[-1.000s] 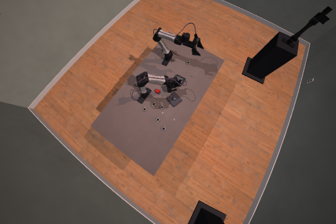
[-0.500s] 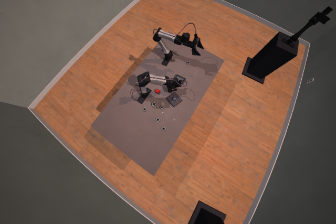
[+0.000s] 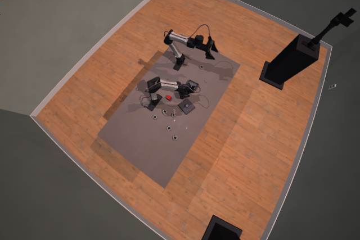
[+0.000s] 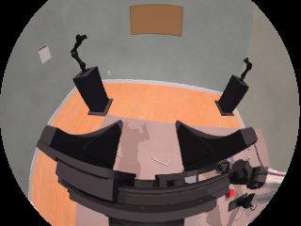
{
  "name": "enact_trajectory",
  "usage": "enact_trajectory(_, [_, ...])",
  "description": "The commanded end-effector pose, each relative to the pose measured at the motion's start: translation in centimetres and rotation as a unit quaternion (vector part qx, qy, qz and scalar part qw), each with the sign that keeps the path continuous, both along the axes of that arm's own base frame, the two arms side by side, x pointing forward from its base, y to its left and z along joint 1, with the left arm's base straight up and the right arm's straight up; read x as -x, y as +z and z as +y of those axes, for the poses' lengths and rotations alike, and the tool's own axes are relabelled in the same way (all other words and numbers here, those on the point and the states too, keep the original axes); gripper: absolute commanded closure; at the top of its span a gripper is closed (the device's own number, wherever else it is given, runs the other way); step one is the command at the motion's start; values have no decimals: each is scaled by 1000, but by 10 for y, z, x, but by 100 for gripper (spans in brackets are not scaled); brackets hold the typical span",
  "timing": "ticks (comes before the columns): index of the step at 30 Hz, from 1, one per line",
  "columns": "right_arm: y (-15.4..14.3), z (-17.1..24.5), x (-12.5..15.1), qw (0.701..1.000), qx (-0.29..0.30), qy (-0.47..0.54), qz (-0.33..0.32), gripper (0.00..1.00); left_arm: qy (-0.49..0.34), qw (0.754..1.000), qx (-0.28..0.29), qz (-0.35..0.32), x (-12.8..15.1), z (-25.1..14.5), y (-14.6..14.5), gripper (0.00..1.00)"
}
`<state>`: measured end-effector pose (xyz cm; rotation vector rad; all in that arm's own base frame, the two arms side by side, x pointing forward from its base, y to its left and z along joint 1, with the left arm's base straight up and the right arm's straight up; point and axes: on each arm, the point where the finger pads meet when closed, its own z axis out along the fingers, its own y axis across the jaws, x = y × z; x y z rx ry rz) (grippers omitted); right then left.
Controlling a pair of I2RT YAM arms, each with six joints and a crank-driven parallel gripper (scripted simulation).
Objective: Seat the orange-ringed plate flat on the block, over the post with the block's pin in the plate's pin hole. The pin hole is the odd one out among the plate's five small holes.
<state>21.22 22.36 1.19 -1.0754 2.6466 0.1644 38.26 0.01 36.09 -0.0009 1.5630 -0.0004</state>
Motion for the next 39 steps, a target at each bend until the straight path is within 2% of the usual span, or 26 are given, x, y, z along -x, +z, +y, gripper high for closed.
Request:
enact_trajectory(1, [24, 9, -11, 999, -27, 1, -22, 100, 0, 1000, 1, -5, -3, -2, 2, 0])
enact_trajectory(39, [79, 6, -9, 999, -27, 0, -22, 100, 0, 1000, 1, -5, -3, -2, 2, 0])
